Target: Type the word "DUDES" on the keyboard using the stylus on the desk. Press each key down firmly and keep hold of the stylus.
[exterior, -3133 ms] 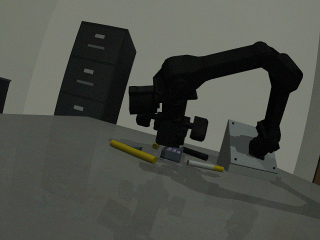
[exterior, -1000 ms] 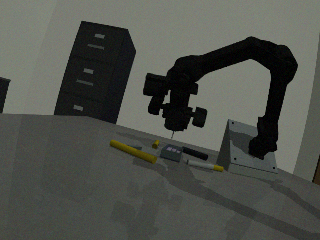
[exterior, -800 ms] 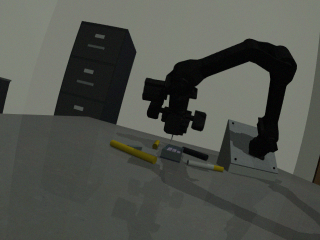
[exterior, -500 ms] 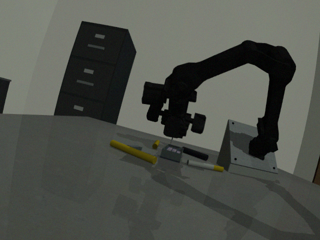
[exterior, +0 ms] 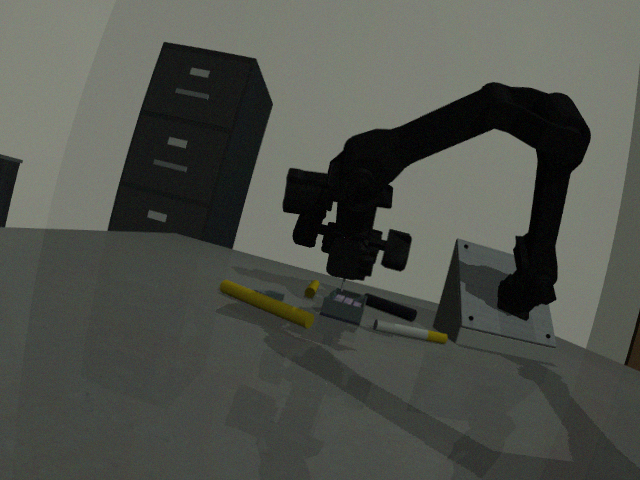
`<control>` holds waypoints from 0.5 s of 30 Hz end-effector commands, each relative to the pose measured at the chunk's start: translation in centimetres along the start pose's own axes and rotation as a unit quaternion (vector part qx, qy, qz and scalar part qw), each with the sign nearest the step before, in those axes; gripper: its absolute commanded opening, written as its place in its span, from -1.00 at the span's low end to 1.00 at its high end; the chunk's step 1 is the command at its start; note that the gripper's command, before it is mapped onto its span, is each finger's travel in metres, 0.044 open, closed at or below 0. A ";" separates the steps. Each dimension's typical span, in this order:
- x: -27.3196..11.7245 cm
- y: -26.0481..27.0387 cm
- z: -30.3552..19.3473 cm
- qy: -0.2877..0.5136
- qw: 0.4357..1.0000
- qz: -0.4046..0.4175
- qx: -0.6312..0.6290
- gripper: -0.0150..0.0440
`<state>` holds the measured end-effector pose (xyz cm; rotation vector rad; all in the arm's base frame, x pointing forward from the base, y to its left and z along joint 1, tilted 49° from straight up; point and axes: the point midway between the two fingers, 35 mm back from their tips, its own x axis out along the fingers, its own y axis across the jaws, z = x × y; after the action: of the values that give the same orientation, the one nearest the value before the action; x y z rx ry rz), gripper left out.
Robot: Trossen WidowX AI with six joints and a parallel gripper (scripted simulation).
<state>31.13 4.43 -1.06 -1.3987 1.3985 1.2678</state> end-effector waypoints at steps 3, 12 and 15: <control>0.2 0.1 0.3 -0.002 1.000 0.002 0.003 -0.22; 0.4 0.1 0.6 -0.002 1.000 0.002 0.003 -0.22; 0.4 0.1 0.6 -0.002 1.000 0.002 0.003 -0.22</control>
<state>31.03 4.83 -1.44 -1.3988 1.3988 1.2684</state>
